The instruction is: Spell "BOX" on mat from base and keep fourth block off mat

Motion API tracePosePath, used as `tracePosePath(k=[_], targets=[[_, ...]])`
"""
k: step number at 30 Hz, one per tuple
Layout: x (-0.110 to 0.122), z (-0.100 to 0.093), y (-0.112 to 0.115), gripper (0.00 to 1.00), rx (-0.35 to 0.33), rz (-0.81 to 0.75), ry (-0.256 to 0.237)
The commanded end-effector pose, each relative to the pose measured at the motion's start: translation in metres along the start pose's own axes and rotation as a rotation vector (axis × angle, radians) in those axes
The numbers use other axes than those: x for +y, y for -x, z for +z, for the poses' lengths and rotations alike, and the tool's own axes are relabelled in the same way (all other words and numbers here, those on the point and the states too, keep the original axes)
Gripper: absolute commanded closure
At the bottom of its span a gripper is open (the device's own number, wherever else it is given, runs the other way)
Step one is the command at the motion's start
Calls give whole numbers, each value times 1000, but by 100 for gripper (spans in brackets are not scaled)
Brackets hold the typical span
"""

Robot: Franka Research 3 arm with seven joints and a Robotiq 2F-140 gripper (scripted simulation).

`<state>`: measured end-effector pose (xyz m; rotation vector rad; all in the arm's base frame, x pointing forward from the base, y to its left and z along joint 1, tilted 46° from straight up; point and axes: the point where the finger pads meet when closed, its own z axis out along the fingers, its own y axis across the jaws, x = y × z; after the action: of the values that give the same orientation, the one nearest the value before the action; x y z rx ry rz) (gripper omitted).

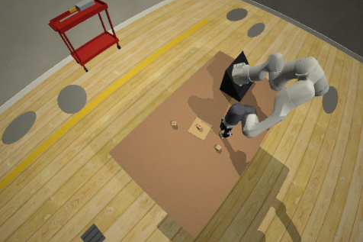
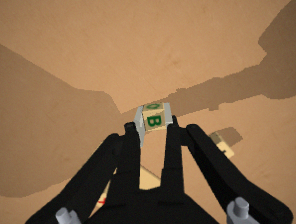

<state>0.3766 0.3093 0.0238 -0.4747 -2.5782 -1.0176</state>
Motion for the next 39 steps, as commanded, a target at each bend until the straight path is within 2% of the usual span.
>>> tracePosePath(k=[1, 22, 26, 32, 34, 39], targets=[[1, 0, 1, 84, -2, -1, 2], [1, -3, 1, 84, -2, -1, 2], [1, -19, 0, 84, -2, -1, 2], [1, -62, 0, 84, -2, -1, 2], [1, -62, 0, 84, -2, -1, 2], [1, -92, 0, 84, -2, -1, 2]])
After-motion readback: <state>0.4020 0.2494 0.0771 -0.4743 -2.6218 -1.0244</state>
